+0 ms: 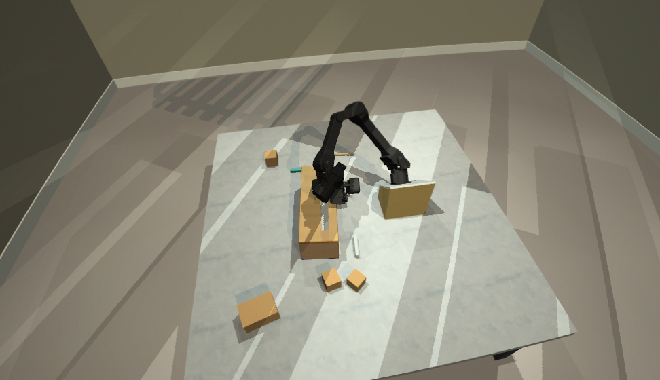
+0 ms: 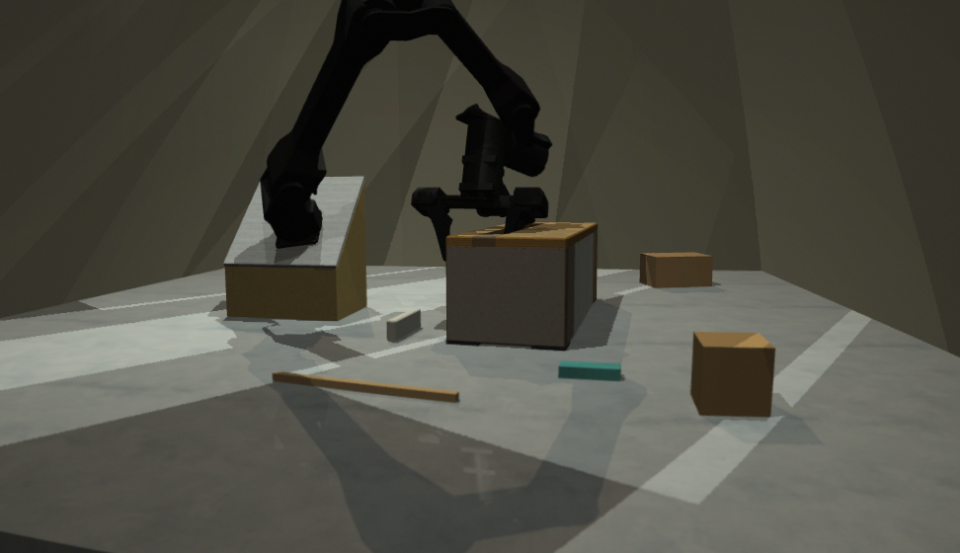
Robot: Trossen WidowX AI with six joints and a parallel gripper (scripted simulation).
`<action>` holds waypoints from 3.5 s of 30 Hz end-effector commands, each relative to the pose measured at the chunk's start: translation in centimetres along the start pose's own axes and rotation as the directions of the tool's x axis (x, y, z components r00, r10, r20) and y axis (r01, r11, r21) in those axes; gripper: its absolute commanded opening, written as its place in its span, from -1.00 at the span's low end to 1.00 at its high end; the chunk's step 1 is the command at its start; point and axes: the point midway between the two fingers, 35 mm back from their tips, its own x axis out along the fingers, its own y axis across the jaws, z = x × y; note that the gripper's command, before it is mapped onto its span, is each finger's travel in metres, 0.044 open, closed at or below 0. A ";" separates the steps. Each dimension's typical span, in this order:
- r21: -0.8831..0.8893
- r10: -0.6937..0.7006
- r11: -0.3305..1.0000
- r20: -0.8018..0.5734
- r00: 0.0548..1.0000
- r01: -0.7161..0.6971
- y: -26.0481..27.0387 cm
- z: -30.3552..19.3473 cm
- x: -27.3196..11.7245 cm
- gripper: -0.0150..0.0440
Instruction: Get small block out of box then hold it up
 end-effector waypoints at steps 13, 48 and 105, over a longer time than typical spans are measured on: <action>0.002 -0.003 1.000 -0.001 1.000 0.003 -0.1 -1.5 0.6 0.86; 0.001 -0.003 1.000 -0.003 1.000 0.003 -0.1 -4.9 1.8 0.86; -0.944 -0.406 -0.011 0.305 0.861 0.330 4.5 -13.8 -3.2 0.47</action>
